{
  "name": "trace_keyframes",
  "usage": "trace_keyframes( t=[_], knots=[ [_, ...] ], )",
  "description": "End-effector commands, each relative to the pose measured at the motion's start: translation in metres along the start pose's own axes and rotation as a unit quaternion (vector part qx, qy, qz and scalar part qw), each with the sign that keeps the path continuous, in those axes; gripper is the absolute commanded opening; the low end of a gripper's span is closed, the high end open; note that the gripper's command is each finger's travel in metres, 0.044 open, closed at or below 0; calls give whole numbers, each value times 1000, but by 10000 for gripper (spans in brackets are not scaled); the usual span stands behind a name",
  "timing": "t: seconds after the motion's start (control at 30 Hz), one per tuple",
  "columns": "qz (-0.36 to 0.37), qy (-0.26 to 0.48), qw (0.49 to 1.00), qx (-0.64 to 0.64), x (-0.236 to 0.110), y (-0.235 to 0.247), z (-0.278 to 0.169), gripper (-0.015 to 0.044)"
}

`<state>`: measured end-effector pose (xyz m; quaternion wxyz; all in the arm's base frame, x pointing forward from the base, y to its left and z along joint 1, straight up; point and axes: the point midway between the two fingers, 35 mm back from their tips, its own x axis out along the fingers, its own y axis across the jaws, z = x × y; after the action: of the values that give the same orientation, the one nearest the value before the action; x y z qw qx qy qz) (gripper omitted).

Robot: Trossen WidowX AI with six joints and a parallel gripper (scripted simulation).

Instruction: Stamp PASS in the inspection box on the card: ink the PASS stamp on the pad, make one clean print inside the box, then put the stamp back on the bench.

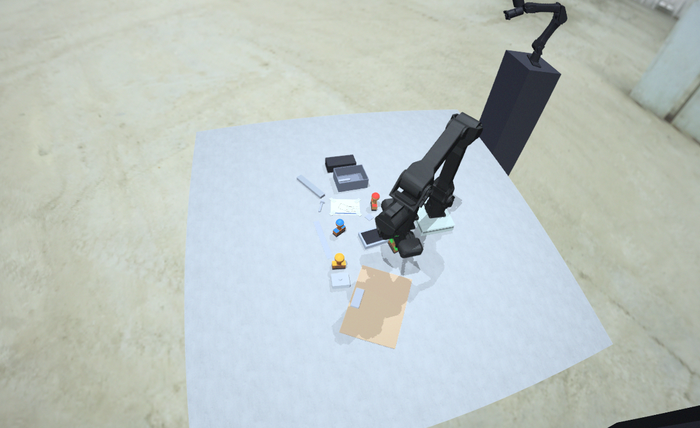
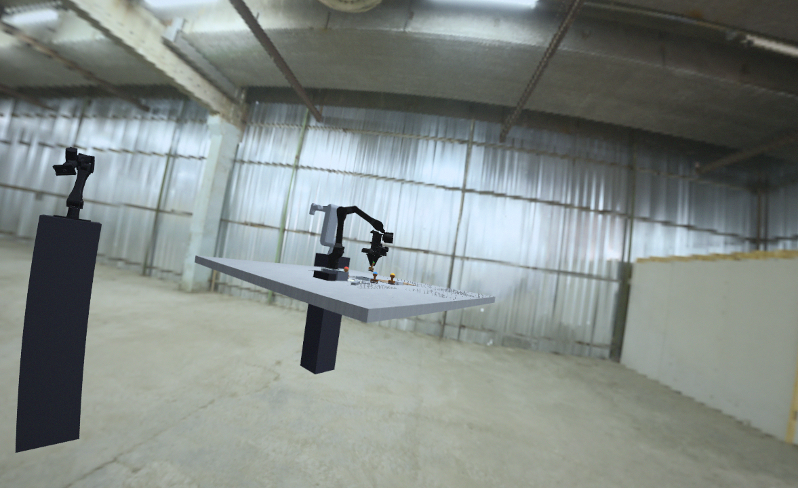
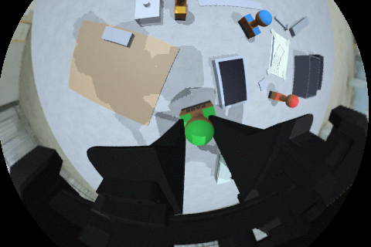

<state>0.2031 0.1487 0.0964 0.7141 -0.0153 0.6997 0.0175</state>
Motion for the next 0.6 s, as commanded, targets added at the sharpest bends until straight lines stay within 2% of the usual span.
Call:
trace_keyframes(
  t=[0.0,0.57],
  knots=[
    [-2,-2,1000,2,-1,-6,3,0],
    [-6,-3,1000,2,-3,-73,27,0]
  ],
)
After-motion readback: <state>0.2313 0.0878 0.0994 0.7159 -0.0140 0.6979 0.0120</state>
